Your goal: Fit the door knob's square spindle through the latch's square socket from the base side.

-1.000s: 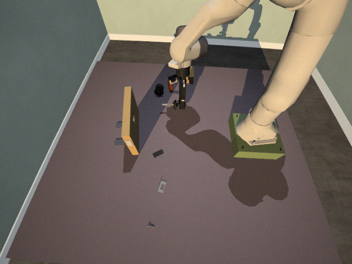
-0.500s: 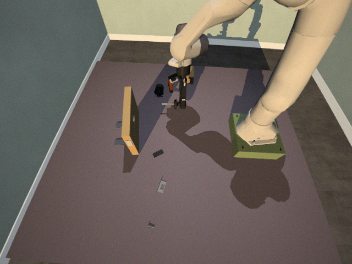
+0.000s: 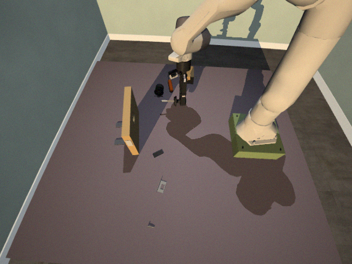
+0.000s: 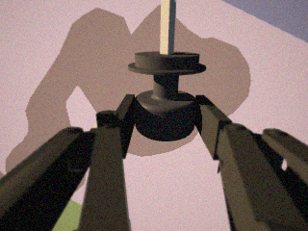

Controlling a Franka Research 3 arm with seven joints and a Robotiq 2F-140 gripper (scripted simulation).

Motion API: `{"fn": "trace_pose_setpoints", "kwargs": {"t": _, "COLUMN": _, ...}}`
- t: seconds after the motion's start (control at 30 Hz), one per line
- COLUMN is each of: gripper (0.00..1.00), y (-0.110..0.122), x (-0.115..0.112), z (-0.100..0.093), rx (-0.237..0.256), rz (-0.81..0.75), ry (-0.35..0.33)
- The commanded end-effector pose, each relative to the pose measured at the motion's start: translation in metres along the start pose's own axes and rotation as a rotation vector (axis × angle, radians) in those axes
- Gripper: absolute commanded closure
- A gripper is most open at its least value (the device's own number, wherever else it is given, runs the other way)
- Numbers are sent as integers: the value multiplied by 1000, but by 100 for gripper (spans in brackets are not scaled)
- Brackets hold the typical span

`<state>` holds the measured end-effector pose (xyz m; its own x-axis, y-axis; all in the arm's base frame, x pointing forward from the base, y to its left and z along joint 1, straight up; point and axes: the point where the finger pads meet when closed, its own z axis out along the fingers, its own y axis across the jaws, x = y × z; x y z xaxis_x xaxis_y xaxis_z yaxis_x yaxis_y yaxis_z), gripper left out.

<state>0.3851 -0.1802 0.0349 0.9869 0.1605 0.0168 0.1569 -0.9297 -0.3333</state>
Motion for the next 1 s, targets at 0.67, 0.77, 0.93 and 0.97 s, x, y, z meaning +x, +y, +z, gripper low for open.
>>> {"fn": "trace_pose_setpoints", "kwargs": {"t": 0.67, "gripper": 58, "y": -3, "x": -2, "z": -5, "rx": 6, "rz": 10, "ry": -5}}
{"fn": "trace_pose_setpoints", "kwargs": {"t": 0.77, "gripper": 58, "y": -4, "x": -1, "z": -5, "rx": -7, "rz": 9, "ry": -8}}
{"fn": "trace_pose_setpoints", "kwargs": {"t": 0.93, "gripper": 58, "y": -6, "x": 1, "z": -5, "rx": -38, "rz": 8, "ry": -14}}
{"fn": "trace_pose_setpoints", "kwargs": {"t": 0.97, "gripper": 58, "y": -8, "x": 3, "z": -5, "rx": -46, "rz": 7, "ry": -15}}
